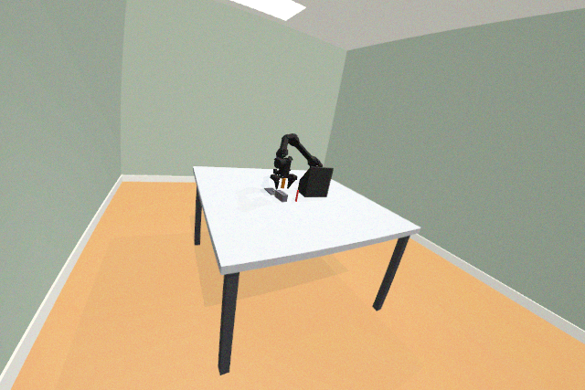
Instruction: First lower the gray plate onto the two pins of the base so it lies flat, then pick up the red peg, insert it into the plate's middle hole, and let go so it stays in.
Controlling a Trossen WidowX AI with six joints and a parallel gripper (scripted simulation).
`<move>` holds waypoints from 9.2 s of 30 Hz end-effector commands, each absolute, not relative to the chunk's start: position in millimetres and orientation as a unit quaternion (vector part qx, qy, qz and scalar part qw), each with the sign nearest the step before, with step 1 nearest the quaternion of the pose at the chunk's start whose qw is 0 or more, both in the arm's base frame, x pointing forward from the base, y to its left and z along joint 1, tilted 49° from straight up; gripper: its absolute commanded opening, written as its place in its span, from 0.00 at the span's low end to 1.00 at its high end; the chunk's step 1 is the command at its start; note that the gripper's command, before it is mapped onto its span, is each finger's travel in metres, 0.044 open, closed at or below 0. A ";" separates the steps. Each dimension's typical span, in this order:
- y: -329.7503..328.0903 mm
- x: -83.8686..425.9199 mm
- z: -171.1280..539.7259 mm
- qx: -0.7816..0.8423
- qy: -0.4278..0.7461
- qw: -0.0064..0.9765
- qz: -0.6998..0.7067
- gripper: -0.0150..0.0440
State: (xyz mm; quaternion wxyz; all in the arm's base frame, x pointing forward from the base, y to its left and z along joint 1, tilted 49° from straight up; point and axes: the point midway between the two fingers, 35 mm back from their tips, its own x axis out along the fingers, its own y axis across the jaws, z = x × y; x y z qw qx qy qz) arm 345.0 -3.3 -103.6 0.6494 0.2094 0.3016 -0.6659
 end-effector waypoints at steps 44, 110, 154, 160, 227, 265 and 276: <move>-53.4 337.8 -146.8 0.202 0.301 0.650 -0.668 0.82; 43.0 353.1 -68.6 0.205 0.304 0.650 -0.666 0.25; -61.0 358.1 -24.6 0.230 0.283 0.643 -0.673 0.25; -79.1 354.8 -18.4 0.231 0.277 0.642 -0.676 0.25; -132.5 344.7 -32.6 0.231 0.268 0.640 -0.682 0.25; -51.9 357.4 36.5 0.234 0.270 0.639 -0.681 1.00; 3.2 341.5 0.6 0.202 0.317 0.653 -0.658 1.00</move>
